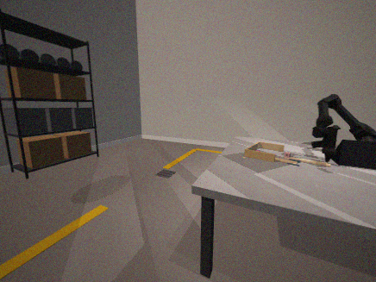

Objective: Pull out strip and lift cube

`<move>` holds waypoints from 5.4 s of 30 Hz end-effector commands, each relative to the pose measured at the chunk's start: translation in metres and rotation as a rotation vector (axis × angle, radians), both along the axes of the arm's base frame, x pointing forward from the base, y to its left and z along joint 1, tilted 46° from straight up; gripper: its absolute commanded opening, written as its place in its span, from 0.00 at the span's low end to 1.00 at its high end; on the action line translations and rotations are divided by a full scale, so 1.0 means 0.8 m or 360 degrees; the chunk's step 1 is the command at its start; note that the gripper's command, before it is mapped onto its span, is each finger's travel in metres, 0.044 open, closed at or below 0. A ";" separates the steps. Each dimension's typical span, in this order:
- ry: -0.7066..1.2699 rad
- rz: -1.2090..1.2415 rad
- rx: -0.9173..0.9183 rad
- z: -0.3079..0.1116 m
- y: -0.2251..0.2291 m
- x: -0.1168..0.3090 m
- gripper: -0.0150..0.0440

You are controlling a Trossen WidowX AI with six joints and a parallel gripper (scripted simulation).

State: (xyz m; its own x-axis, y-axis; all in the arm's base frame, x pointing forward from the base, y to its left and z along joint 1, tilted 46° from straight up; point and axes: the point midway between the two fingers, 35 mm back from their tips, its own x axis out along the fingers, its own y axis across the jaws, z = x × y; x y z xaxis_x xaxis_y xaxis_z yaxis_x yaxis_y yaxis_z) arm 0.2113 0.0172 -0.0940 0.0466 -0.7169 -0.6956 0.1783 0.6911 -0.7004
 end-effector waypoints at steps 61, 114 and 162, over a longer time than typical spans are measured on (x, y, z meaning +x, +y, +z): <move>-0.0186 -0.0149 0.0030 0.086 0.001 0.251 0.68; -0.0182 -0.0155 0.0038 0.066 -0.021 0.218 0.25; -0.0175 -0.0149 0.0031 0.116 0.022 0.113 0.25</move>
